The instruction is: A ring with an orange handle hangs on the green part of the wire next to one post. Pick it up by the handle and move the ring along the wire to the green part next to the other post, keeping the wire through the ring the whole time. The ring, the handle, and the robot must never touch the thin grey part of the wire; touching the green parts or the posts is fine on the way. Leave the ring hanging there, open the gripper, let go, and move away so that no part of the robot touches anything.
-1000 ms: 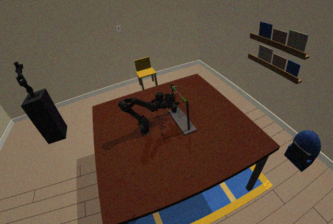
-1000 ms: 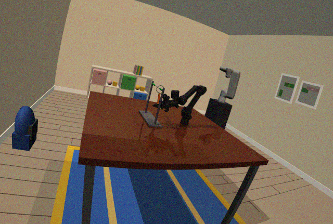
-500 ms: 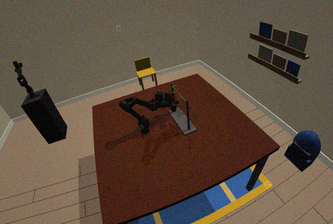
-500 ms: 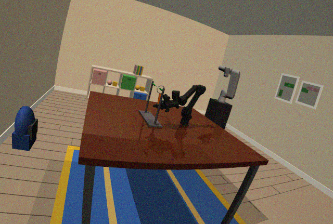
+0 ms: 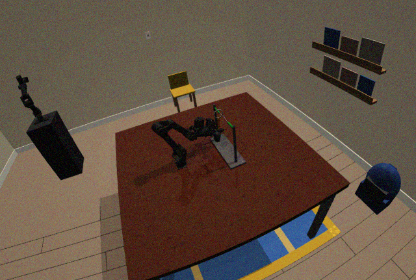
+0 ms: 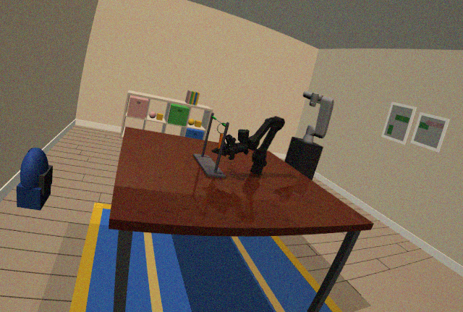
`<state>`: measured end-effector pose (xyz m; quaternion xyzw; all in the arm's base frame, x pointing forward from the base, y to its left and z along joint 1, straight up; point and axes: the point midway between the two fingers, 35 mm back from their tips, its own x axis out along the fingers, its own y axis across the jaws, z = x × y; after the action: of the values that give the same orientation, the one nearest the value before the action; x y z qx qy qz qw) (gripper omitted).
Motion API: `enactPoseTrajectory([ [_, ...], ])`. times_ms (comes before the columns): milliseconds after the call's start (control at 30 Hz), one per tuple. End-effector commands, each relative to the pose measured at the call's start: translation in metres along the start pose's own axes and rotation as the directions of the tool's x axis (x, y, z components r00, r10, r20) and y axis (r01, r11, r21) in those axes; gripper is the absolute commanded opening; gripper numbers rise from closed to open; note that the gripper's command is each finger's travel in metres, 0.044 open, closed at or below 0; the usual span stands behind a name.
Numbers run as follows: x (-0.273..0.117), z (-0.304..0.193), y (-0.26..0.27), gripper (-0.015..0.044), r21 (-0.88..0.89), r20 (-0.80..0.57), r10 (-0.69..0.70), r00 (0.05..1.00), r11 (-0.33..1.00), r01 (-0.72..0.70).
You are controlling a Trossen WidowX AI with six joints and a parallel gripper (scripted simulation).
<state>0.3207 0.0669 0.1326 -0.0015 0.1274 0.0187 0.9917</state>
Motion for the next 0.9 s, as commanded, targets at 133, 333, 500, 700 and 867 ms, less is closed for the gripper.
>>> enactPoseTrajectory([
  [133,0.0004,-0.0014,-0.0004,-0.015,0.004,0.0,-0.003,1.0,1.0,0.003],
  [333,0.0004,-0.0014,-0.0004,-0.015,0.004,0.0,-0.003,1.0,1.0,0.003],
  [500,0.0004,-0.0011,0.0,-0.0071,0.0,0.0,0.0,1.0,1.0,0.0],
  [700,0.0004,-0.0011,0.0,0.0086,0.0,0.0,0.0,1.0,1.0,0.0],
  [867,-0.0028,-0.0005,0.0003,0.016,0.0,0.0,0.0,1.0,1.0,0.0],
])
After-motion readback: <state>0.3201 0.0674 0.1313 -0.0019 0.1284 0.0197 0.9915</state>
